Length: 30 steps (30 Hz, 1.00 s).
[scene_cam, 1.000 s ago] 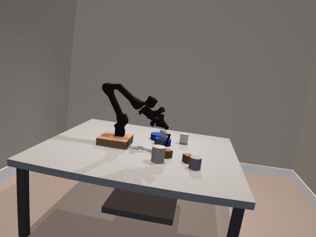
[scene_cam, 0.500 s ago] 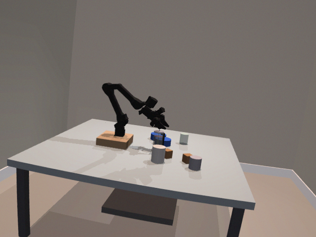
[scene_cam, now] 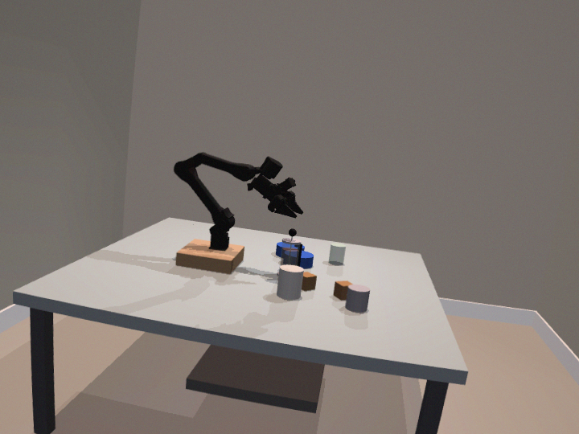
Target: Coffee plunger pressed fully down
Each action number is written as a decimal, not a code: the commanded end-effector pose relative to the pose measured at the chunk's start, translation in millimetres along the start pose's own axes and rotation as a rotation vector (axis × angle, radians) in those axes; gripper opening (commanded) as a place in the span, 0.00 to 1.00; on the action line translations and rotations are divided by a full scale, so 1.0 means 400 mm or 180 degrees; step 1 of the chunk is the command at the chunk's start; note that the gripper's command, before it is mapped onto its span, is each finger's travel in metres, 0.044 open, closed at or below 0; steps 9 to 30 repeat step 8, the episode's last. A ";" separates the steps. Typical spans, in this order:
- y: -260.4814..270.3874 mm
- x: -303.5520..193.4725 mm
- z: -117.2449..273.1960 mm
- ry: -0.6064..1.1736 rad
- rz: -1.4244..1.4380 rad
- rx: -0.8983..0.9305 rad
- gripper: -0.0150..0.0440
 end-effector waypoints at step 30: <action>-0.002 0.013 0.040 0.0000 -0.0009 -0.0012 1.00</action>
Point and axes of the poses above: the point midway between the two fingers, 35 mm back from their tips, its own z axis back along the fingers, its own y axis across the jaws, x = y × z, the point moved 1 cm from there along z, back along the fingers, and after that the axes turned 2 degrees about z, right-handed, at the moved point
